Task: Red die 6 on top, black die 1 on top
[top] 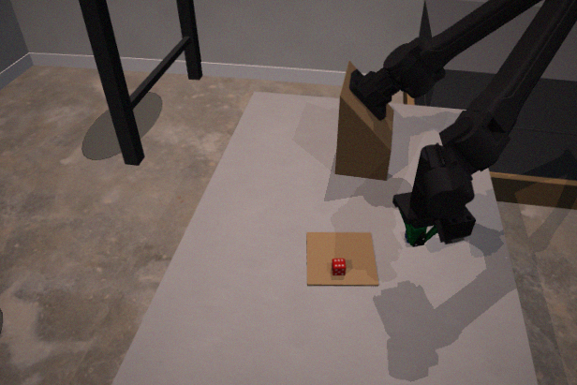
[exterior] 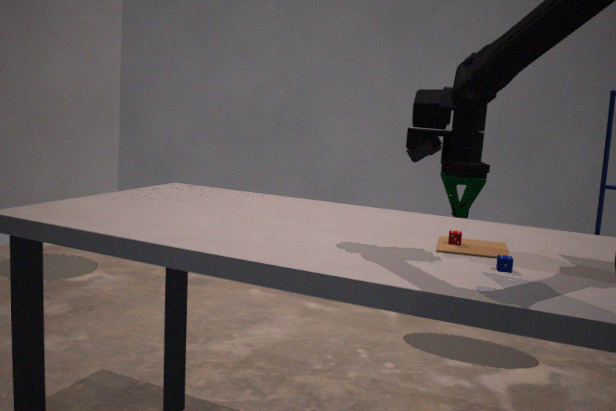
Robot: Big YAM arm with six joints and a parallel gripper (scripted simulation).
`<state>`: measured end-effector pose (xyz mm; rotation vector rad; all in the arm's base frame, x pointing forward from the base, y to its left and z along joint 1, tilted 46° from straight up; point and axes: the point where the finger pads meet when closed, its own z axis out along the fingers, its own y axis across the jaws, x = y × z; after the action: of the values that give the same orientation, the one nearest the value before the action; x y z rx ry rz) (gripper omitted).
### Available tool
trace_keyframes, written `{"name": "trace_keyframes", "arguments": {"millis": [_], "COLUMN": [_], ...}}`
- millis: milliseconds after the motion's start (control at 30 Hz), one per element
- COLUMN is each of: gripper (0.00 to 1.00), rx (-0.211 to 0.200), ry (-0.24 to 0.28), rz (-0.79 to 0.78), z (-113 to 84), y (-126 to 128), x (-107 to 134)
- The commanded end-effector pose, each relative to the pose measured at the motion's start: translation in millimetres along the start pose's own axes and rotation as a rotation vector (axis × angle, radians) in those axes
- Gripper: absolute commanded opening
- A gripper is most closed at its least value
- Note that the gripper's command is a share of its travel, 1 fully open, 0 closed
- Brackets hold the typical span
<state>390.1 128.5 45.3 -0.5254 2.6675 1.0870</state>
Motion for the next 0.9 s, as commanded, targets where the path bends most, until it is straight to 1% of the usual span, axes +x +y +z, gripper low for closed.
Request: {"name": "trace_keyframes", "arguments": {"millis": [0, 133, 233, 400, 433, 467, 533, 567, 600, 633, 700, 733, 767, 800, 833, 867], "gripper": [0.20, 0.20, 0.20, 0.20, 0.20, 0.20, 0.20, 0.20, 0.20, 0.20, 0.20, 0.20, 0.20, 0.20, 0.20, 0.20], "rx": [-0.004, 0.007, 0.002, 0.001, 0.000, -0.004, -0.004, 0.005, 0.010, 0.009, 0.011, 0.011, 0.007, 0.007, 0.005, 0.003], "ry": [-0.003, -0.023, -0.010, -0.010, -0.003, 0.017, 0.017, 0.011, 0.010, 0.011, 0.010, 0.010, 0.012, 0.013, 0.009, 0.009], "rz": [-0.038, -0.060, -0.055, -0.055, -0.033, 0.019, 0.019, 0.097, 0.186, 0.187, 0.277, 0.287, 0.366, 0.381, 0.443, 0.474], "z": [-16.2, -34.3, -29.8, -29.4, -26.9, -20.5, -20.5, -21.2, -22.5, -22.5, -23.5, -23.6, -24.3, -24.4, -24.8, -24.9], "y": [-8, -2, -2, -2, -9, -19, -19, -37, -59, -59, -79, -81, -95, -98, -109, -114], "x": [-12, -18, -14, -14, -8, 11, 11, 21, 38, 38, 56, 58, 75, 79, 92, 99]}}
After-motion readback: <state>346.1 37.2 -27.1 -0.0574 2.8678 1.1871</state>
